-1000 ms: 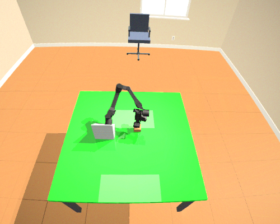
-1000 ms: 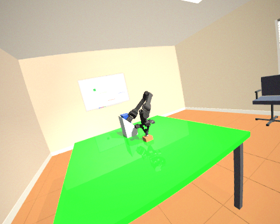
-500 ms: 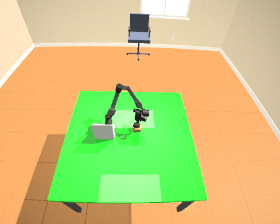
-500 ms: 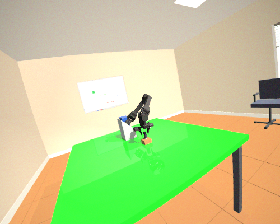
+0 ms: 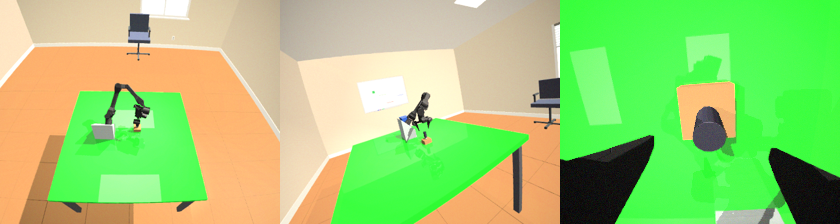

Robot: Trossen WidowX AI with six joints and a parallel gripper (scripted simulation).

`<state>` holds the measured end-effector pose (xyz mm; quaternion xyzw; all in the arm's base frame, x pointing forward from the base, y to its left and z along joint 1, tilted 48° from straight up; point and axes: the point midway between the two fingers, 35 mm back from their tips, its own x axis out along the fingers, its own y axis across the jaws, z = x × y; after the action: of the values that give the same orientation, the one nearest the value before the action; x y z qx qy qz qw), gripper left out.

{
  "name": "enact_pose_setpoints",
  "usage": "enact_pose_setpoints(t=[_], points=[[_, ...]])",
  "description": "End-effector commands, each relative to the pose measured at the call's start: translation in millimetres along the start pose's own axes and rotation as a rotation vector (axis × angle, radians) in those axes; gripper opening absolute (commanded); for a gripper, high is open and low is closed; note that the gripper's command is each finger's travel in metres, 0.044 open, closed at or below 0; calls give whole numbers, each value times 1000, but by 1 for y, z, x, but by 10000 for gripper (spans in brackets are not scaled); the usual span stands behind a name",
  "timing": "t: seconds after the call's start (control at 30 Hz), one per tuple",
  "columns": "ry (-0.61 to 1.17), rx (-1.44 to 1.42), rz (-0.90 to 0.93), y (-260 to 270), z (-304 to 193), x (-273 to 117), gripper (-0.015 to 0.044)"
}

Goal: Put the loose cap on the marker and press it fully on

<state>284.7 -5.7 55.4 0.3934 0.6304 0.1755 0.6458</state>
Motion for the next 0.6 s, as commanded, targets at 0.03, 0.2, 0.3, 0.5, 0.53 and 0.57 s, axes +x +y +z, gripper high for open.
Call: enact_pose_setpoints(t=[0.03, 0.2, 0.3, 0.5, 0.53, 0.57], points=[[-5, -15, -4, 2, 0, -22, 440], [-5, -127, -1, 2, -1, -15, 361], [-6, -181, 1, 2, -1, -13, 282], [-6, -181, 1, 2, -1, -13, 125], [-6, -181, 1, 2, -1, -13, 99], [-6, -181, 1, 2, -1, -13, 72]])
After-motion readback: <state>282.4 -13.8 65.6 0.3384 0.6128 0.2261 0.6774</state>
